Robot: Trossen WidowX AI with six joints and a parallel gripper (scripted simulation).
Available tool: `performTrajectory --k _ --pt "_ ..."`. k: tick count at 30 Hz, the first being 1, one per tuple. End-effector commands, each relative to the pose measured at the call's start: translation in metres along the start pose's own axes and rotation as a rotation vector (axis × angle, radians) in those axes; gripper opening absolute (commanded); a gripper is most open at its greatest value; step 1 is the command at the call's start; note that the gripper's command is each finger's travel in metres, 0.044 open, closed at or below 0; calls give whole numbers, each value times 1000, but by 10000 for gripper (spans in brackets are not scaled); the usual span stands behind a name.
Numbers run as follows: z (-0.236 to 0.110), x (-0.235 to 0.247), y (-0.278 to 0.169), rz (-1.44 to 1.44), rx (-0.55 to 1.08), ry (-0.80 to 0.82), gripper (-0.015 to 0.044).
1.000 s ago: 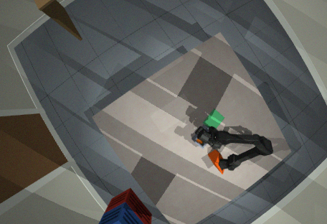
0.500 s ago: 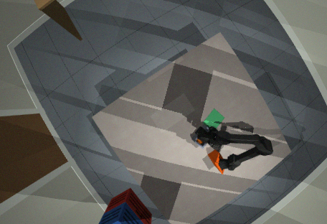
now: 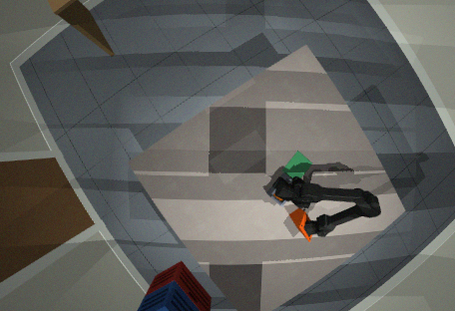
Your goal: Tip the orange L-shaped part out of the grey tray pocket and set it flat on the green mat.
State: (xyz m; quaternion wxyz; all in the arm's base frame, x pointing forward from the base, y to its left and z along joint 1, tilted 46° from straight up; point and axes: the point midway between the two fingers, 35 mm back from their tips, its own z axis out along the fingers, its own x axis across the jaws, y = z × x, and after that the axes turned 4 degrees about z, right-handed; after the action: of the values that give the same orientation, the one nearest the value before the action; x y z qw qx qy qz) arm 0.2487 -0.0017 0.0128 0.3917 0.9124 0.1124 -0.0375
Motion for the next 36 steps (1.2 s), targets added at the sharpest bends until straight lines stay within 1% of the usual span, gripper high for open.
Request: performTrajectory --k 1,36 --pt "-9 2 0 7 4 8 0" --pt "-63 1 0 6 5 8 0"
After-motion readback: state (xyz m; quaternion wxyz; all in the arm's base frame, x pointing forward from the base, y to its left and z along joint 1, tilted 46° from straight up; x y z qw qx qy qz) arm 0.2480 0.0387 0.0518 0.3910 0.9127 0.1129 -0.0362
